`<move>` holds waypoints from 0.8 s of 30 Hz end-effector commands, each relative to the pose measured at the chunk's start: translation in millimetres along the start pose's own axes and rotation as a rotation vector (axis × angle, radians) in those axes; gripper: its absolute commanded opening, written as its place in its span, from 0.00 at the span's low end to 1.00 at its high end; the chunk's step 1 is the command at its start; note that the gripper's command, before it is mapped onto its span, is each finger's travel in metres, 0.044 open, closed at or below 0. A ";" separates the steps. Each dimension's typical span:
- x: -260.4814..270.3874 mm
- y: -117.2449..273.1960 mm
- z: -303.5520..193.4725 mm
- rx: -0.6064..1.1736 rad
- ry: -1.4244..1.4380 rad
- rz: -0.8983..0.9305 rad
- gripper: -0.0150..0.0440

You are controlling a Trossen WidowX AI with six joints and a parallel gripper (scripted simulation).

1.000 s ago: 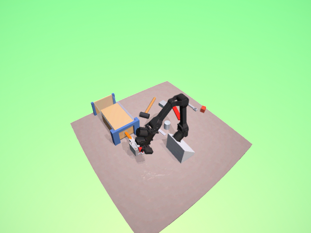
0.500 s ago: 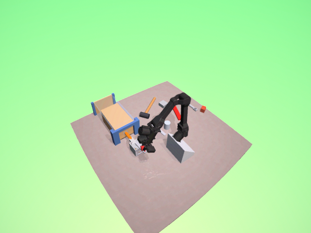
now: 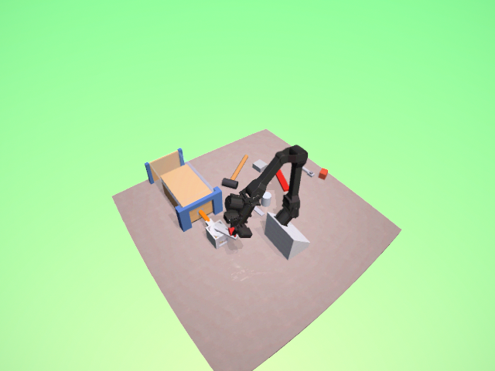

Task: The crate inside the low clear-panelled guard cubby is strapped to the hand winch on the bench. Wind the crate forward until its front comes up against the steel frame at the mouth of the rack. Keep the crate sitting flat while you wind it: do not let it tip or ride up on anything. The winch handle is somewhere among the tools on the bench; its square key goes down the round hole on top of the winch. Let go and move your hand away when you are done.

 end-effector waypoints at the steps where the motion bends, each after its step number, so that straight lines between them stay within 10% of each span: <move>1: -9.0 1.5 -8.9 0.017 0.002 -0.028 0.25; 24: -35.6 8.9 -17.4 0.018 0.001 -0.030 0.25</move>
Point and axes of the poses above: the point midway between the two fingers, 35 mm back from their tips, its own y axis back along the fingers, its own x axis across the jaws, z = x × y, the point moved 10 cm from there along y, back along the fingers, and after that the axes turned 13 degrees about -y, right-handed, at the moved point
